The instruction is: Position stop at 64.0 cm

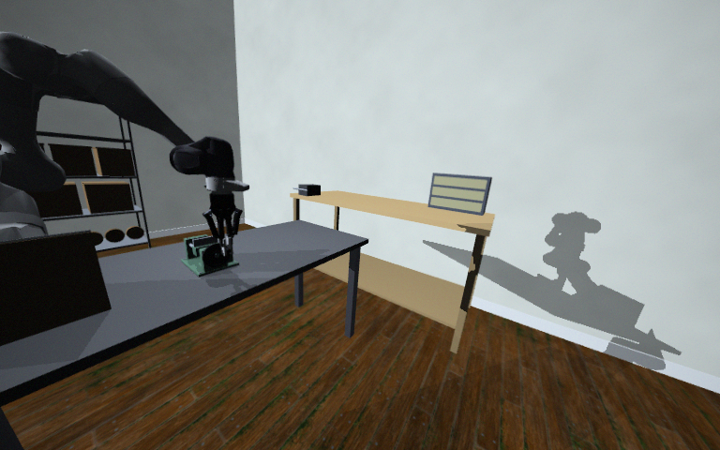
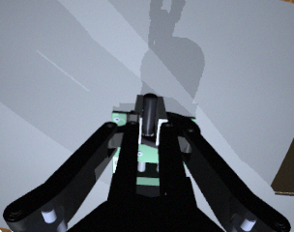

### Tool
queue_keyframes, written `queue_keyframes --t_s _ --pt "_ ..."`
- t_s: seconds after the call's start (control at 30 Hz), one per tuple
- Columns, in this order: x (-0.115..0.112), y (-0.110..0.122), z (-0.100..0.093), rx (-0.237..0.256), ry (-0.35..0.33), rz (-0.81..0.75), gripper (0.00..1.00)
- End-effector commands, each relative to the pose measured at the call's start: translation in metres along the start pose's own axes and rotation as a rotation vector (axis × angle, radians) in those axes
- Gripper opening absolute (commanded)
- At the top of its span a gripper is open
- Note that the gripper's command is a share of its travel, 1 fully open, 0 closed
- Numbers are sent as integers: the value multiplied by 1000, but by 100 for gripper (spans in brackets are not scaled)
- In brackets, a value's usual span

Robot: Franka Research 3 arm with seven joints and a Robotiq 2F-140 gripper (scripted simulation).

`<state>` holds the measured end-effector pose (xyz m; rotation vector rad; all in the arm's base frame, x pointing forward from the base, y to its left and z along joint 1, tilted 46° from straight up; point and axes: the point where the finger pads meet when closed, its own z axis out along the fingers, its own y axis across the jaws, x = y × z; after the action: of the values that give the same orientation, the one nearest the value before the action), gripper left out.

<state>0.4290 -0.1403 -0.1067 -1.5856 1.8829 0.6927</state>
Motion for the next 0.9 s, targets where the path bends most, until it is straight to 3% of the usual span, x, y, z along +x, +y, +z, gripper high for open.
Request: queue_keyframes --t_s 0.0,0.2,0.47,0.87 --pt "1 -6 9 1 1 9 4" --pt "1 -10 20 1 1 9 4" --pt "1 -1 50 1 1 9 4" --pt "1 19 61 1 1 9 4"
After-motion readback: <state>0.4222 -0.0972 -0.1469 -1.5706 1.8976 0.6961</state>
